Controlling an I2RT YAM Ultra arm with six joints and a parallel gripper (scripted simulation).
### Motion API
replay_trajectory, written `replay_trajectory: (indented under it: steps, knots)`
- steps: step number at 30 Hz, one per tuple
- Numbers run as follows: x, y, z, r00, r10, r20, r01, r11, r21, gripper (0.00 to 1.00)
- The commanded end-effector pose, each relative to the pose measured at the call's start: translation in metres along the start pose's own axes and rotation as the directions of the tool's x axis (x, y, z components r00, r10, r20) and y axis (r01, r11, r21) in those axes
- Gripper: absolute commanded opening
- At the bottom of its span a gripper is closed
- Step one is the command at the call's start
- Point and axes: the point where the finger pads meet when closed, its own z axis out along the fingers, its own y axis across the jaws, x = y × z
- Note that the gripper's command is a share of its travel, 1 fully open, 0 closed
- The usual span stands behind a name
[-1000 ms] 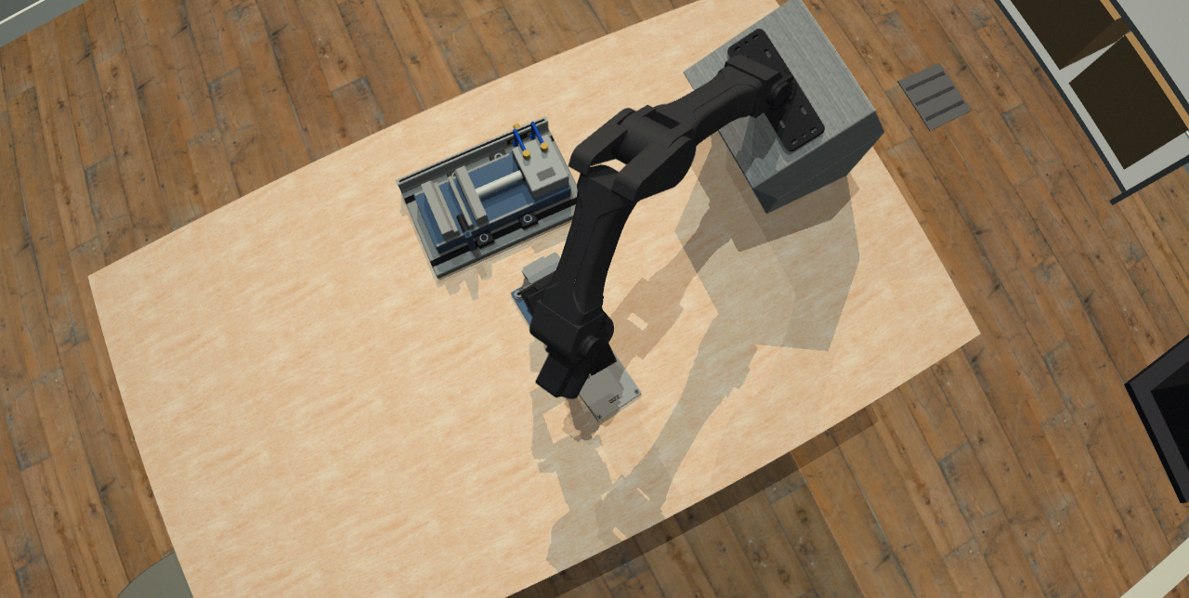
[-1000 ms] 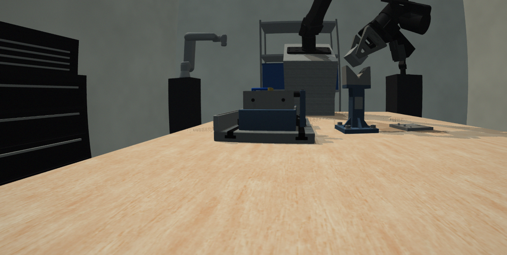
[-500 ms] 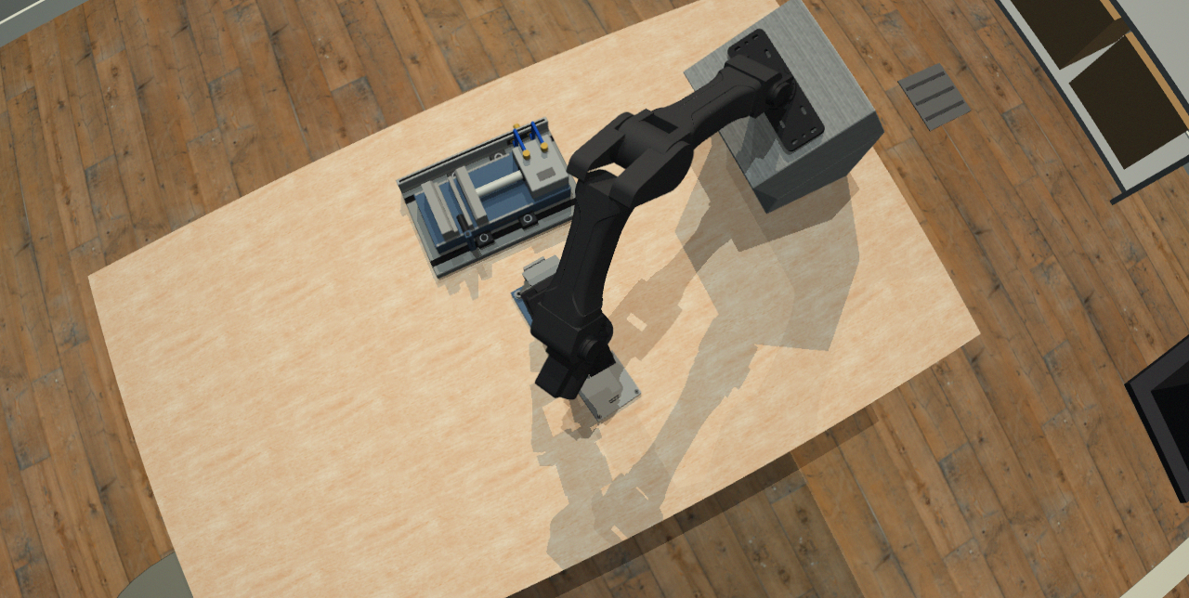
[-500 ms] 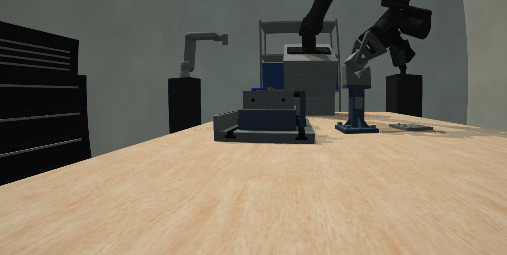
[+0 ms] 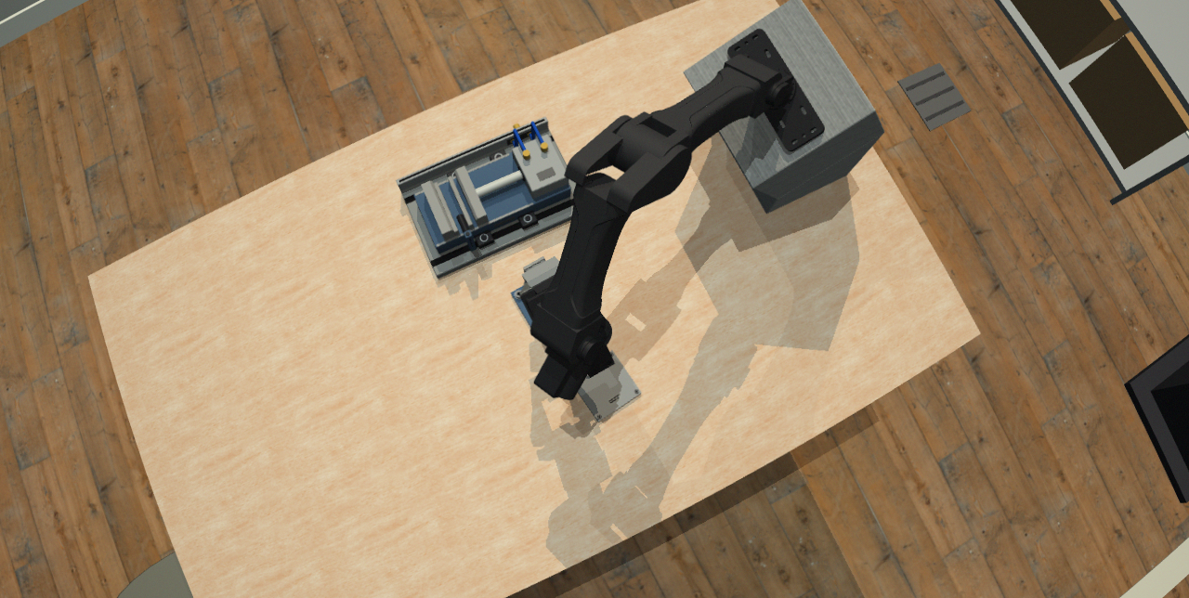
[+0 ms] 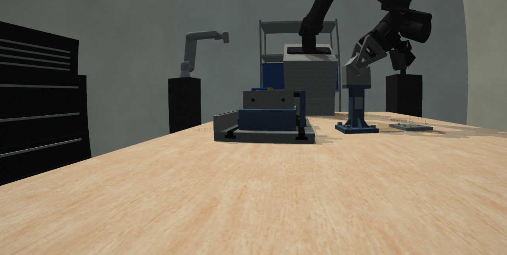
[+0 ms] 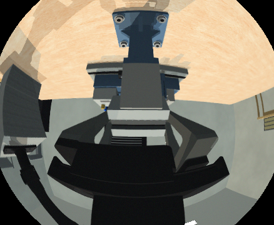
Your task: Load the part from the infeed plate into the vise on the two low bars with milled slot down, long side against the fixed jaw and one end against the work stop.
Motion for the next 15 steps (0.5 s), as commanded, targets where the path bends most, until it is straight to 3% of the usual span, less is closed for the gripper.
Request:
replay_trajectory:
  steps: [1,15]
  knots:
    - [0.0042,-0.0118,-0.0071,1.000,0.018,-0.003,-0.017,0.999,0.034,0.00]
    - [0.0025,-0.0134,-0.0051,1.000,0.025,0.000,-0.025,0.999,0.036,0.00]
